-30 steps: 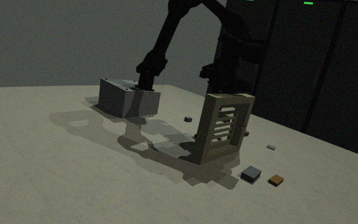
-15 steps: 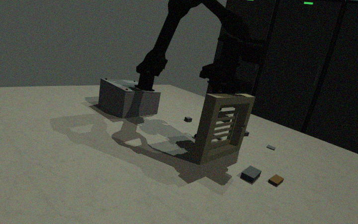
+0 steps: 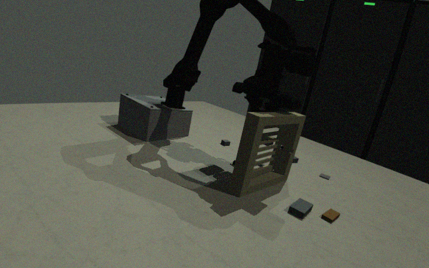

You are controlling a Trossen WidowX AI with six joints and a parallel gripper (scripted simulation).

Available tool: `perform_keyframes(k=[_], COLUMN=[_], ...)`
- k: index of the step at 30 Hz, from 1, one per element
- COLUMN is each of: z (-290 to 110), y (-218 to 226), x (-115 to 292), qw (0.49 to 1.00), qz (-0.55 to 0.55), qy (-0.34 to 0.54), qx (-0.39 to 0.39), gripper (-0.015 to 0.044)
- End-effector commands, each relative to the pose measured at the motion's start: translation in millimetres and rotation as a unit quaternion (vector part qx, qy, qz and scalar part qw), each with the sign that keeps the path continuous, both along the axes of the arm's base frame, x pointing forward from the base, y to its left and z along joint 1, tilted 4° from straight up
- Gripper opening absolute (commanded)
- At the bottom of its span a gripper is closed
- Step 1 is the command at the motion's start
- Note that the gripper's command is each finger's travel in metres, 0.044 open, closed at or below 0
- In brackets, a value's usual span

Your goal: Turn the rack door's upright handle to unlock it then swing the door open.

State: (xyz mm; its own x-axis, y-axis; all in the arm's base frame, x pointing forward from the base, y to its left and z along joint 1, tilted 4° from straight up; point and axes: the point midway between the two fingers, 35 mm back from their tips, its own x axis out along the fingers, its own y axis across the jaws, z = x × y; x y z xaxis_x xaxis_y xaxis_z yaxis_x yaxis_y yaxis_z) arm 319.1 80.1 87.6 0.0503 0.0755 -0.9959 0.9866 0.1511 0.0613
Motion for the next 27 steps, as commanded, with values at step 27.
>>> perform_keyframes(k=[27], z=[-5.5], y=[-33.3], x=[-36.2], qw=[0.962], qz=[0.272], qy=[-0.018], qx=[-0.017], gripper=[0.0022])
